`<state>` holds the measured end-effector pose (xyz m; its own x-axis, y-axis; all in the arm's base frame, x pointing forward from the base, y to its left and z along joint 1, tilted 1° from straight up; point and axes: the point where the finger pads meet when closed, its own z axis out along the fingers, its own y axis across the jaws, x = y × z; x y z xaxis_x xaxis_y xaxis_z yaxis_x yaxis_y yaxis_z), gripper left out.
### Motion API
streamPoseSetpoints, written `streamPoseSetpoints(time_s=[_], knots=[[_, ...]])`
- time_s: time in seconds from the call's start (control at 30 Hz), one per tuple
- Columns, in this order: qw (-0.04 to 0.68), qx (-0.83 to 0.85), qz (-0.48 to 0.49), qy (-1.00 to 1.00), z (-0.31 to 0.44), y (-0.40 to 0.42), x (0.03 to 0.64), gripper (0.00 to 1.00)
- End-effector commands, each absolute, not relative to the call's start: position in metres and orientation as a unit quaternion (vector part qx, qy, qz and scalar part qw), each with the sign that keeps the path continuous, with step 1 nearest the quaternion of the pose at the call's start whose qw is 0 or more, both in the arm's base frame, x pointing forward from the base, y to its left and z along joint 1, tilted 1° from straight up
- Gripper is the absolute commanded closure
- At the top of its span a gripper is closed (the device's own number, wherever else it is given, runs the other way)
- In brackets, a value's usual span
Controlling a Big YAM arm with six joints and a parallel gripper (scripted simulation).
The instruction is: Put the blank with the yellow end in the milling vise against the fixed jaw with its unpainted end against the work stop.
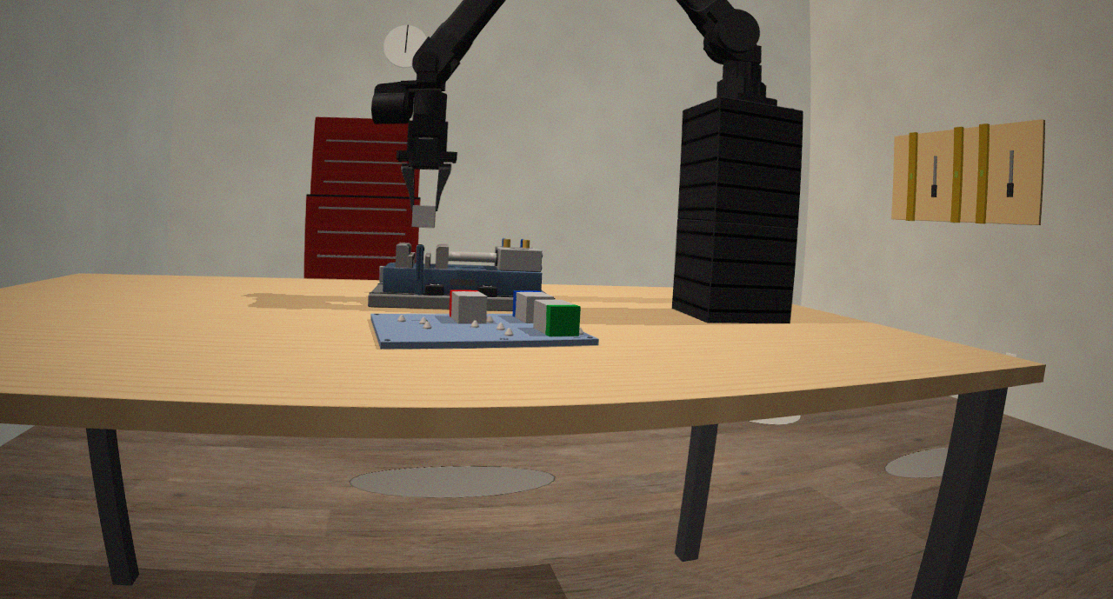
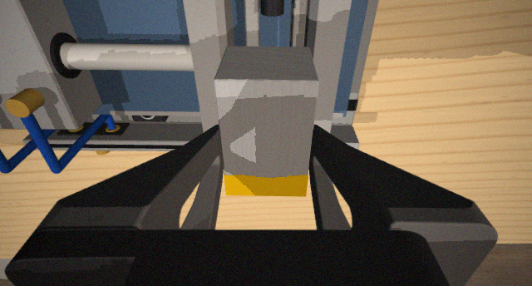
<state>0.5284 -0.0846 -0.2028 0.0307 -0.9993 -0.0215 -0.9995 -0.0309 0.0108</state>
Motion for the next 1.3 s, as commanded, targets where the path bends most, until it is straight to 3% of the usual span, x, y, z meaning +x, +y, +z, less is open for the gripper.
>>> streamPoseSetpoints(time_s=[0.0, 1.13, 1.27], knots=[[0.018, -0.722, -0.007, 0.692, -0.186, -0.089, 0.558, 1.00], [0.031, -0.722, -0.026, 0.691, -0.181, -0.090, 0.571, 1.00], [0.019, -0.722, -0.009, 0.691, -0.206, -0.087, 0.558, 1.00]])
